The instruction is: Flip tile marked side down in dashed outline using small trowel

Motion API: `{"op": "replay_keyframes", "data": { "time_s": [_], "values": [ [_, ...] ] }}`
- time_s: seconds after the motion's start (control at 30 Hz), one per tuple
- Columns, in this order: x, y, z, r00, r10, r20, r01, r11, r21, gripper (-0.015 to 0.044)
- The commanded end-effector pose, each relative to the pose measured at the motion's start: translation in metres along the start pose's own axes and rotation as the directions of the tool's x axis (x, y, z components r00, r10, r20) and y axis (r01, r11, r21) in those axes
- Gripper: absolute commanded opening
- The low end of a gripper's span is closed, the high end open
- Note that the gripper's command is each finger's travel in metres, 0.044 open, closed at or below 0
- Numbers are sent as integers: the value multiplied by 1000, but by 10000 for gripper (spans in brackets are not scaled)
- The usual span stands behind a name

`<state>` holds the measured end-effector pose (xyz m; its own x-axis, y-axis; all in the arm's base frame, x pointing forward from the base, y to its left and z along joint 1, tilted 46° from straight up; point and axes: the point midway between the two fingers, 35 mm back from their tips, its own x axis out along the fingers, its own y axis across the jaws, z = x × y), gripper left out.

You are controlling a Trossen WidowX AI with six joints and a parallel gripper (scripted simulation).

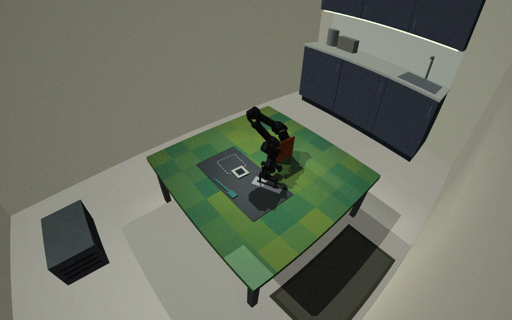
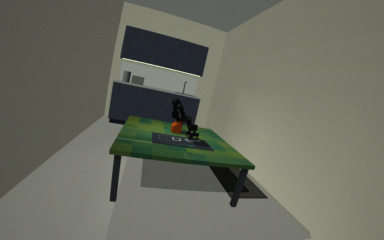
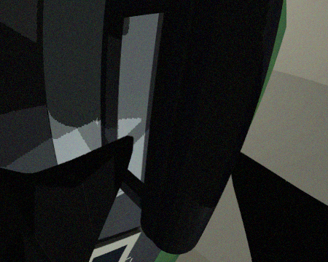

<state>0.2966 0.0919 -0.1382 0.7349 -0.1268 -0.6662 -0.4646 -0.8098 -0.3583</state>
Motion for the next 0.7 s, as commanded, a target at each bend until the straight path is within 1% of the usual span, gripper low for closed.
{"op": "replay_keyframes", "data": {
  "time_s": [0.0,0.1,0.3,0.67],
  "values": [
    [8,1,0,1000,0,0,0,1000,-1,300],
    [11,1,0,1000,0,-1,0,1000,-1,300],
    [11,1,0,1000,0,-1,0,1000,-1,143],
    [11,1,0,1000,0,-1,0,1000,-1,69]
  ]
}}
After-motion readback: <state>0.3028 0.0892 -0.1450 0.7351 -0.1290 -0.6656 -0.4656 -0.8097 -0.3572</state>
